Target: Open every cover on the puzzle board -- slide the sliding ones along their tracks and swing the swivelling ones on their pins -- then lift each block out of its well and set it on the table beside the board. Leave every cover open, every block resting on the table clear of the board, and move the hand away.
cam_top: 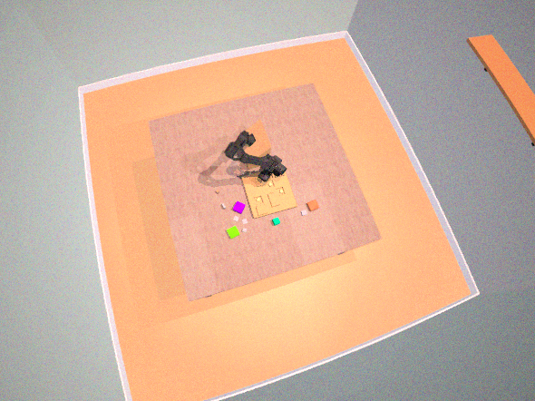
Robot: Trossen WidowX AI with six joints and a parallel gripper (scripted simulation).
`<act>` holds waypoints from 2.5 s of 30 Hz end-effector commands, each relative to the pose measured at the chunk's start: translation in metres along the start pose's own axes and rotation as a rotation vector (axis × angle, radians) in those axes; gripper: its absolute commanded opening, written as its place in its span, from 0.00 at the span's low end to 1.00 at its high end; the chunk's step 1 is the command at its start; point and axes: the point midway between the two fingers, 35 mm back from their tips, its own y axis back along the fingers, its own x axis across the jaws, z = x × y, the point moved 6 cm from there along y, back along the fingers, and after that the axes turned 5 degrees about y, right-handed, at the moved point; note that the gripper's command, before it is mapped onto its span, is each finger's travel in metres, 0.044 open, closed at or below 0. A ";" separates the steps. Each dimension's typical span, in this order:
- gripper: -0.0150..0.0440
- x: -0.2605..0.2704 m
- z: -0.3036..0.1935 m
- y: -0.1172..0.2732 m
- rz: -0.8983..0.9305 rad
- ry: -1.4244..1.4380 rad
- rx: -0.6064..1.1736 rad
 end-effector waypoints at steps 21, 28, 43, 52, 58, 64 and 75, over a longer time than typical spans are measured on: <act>0.50 -0.002 0.000 -0.021 -0.005 0.003 0.002; 0.50 -0.002 0.000 -0.022 -0.005 0.003 0.002; 0.50 -0.002 0.000 -0.032 -0.005 0.004 0.003; 0.46 -0.002 0.000 -0.032 -0.003 -0.002 -0.002; 0.40 -0.002 0.000 -0.032 -0.003 -0.002 -0.002; 0.39 -0.002 0.000 -0.031 -0.003 -0.002 -0.002; 0.39 -0.002 0.002 -0.017 -0.001 0.000 -0.003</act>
